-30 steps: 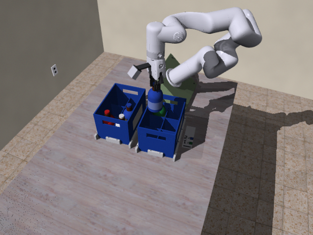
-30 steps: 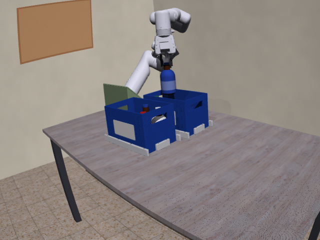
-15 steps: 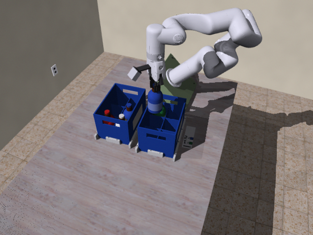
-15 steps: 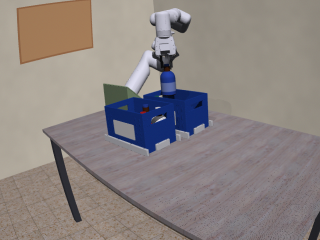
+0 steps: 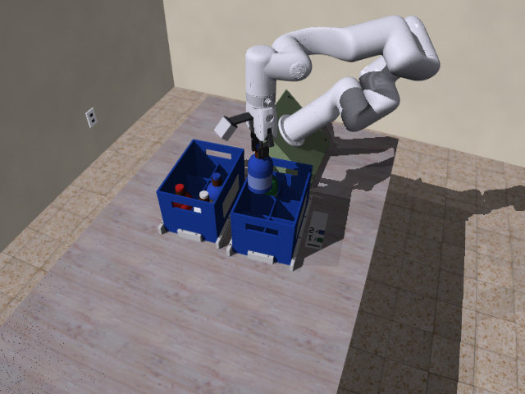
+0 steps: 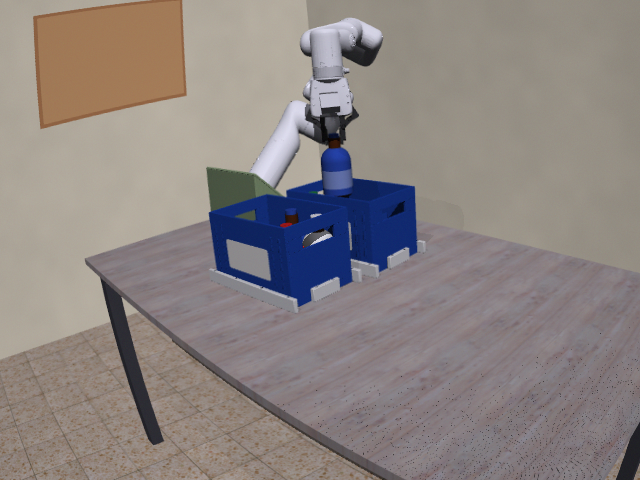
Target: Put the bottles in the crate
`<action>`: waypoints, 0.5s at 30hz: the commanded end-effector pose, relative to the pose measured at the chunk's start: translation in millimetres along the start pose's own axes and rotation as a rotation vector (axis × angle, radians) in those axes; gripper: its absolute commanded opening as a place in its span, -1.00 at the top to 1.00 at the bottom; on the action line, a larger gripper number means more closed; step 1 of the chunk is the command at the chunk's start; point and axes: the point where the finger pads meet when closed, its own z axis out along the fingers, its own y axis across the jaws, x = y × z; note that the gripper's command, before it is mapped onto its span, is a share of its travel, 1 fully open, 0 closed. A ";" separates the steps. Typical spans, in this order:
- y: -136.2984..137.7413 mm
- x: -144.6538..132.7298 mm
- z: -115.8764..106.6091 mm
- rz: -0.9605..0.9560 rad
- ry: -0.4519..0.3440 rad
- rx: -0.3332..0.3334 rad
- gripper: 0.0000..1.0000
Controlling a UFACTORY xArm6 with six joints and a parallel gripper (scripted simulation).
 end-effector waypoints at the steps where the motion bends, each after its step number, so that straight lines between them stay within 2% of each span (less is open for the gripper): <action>1: -0.4 1.0 0.7 -0.001 0.005 0.000 1.00; 15: -0.4 1.1 14.8 -0.001 0.005 0.000 1.00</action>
